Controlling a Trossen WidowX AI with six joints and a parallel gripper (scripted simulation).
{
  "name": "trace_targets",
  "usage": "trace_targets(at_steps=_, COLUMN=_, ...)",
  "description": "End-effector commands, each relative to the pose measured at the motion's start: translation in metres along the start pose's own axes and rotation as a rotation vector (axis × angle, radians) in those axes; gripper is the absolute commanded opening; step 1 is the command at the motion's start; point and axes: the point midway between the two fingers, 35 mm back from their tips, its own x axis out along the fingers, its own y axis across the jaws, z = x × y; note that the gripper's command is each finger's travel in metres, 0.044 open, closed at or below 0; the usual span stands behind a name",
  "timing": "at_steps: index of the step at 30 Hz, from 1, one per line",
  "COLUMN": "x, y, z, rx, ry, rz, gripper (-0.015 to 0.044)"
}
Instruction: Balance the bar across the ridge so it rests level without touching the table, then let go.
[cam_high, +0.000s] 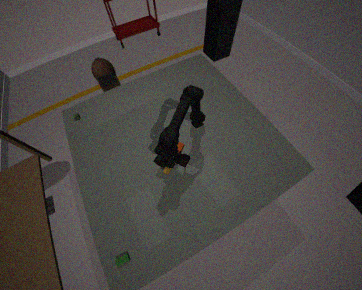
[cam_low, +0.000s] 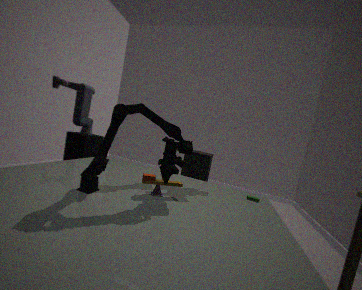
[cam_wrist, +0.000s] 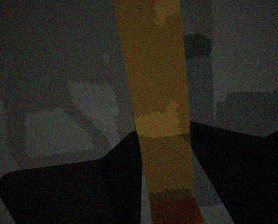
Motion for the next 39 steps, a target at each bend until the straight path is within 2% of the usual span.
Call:
trace_targets(at_steps=1, x=0.0001, y=0.0, z=-0.0001, rx=0.0, ry=0.001, rz=0.0, gripper=0.0)
trace_targets(at_steps=7, x=0.0001, y=0.0, z=-0.0001, rx=0.0, ry=0.001, rz=0.0, gripper=0.0157)
trace_targets(at_steps=8, x=0.0001, y=0.0, z=-0.0001, rx=0.0, ry=0.001, rz=0.0, gripper=0.0167)
trace_targets(at_steps=39, x=0.0001, y=0.0, z=-0.0001, rx=0.0, ry=0.001, rz=0.0, gripper=0.0171)
